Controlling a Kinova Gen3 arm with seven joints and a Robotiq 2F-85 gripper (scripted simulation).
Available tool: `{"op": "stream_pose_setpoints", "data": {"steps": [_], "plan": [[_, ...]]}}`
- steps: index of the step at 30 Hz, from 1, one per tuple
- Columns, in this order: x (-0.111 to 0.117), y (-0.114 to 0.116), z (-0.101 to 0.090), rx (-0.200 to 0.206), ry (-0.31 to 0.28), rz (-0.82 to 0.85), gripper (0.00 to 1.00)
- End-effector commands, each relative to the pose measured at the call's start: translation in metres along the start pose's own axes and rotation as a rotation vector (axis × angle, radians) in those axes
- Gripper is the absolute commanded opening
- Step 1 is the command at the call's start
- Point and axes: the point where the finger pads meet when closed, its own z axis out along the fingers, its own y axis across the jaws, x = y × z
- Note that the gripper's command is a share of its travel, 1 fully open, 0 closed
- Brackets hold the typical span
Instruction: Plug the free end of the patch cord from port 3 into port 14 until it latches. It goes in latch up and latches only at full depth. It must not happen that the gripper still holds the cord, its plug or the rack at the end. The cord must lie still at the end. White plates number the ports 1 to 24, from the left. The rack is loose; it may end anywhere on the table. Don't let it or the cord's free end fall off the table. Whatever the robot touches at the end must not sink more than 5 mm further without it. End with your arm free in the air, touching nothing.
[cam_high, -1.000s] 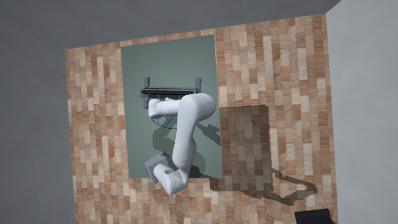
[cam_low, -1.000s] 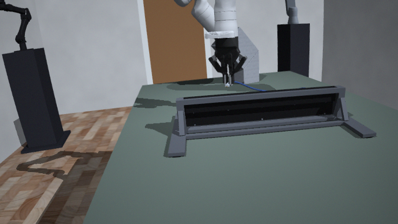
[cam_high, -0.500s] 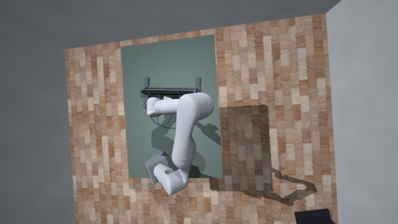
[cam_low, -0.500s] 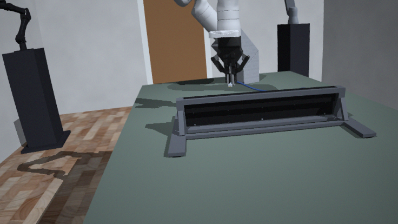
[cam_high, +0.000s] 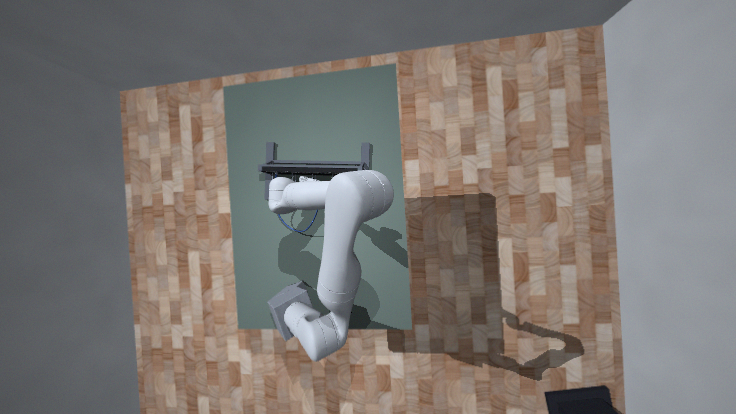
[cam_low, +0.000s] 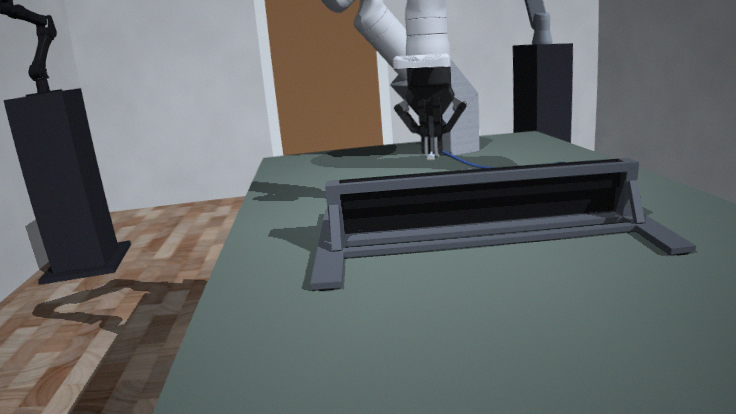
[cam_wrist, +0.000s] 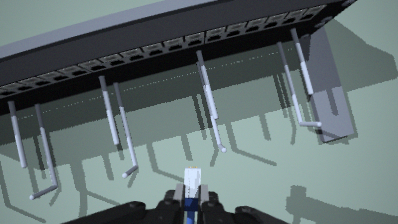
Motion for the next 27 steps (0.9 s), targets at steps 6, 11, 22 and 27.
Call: {"op": "stream_pose_setpoints", "data": {"steps": [6,11,22,27], "plan": [[0.002,-0.005,-0.001,0.002,0.002,-0.023,0.00],[0.004,-0.008,-0.002,0.002,0.002,-0.044,0.00],[0.007,-0.014,-0.003,0.003,0.003,-0.081,0.00],[0.009,-0.017,-0.003,0.003,0.003,-0.100,0.00]]}}
